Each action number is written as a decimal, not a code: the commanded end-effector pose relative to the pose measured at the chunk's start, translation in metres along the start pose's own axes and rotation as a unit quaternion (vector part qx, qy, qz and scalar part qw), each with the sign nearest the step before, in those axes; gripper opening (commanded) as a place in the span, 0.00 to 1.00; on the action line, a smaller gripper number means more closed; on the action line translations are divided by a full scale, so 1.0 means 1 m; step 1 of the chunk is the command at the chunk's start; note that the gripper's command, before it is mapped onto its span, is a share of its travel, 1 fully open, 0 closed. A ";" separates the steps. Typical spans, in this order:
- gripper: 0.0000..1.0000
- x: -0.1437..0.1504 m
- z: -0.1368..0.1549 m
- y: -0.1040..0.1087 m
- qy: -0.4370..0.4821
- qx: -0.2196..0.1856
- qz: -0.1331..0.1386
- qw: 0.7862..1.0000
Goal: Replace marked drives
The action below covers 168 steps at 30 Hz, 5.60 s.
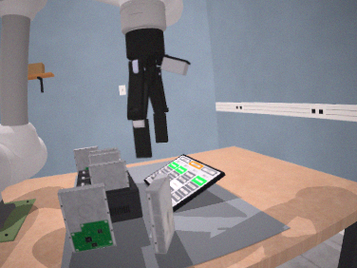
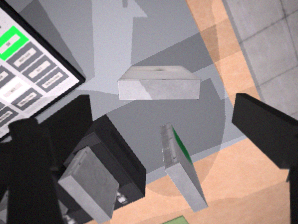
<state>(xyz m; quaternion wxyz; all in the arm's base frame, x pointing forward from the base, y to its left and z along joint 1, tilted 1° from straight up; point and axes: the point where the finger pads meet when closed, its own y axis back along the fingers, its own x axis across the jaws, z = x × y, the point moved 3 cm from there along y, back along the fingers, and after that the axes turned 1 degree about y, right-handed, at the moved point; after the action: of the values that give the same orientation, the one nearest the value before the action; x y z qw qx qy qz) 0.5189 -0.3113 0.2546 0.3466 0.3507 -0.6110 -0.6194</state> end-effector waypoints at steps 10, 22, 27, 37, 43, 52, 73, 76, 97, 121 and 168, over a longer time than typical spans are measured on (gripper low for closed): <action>0.89 0.000 0.000 0.001 0.000 0.001 0.000 1.000; 0.89 0.000 0.000 -0.001 0.000 0.001 0.000 1.000; 0.89 0.000 0.000 -0.004 0.000 0.001 0.000 1.000; 0.89 0.000 0.000 -0.012 0.000 0.001 0.000 1.000; 0.89 0.000 0.000 -0.020 0.000 0.001 0.000 1.000; 0.89 0.000 -0.001 -0.030 0.000 0.001 0.000 1.000; 0.89 0.001 -0.001 -0.044 0.000 0.001 0.000 1.000; 0.89 0.001 -0.001 -0.044 0.000 0.001 0.000 1.000; 0.89 0.001 -0.001 -0.044 0.000 0.001 0.000 1.000; 0.89 0.001 -0.001 -0.072 0.000 0.001 0.000 1.000; 0.89 0.001 -0.001 -0.125 0.000 0.001 0.000 1.000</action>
<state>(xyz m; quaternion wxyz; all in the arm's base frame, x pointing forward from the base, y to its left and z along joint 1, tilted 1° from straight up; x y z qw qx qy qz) 0.5188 -0.3103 0.1288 0.3467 0.3509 -0.6108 -0.6194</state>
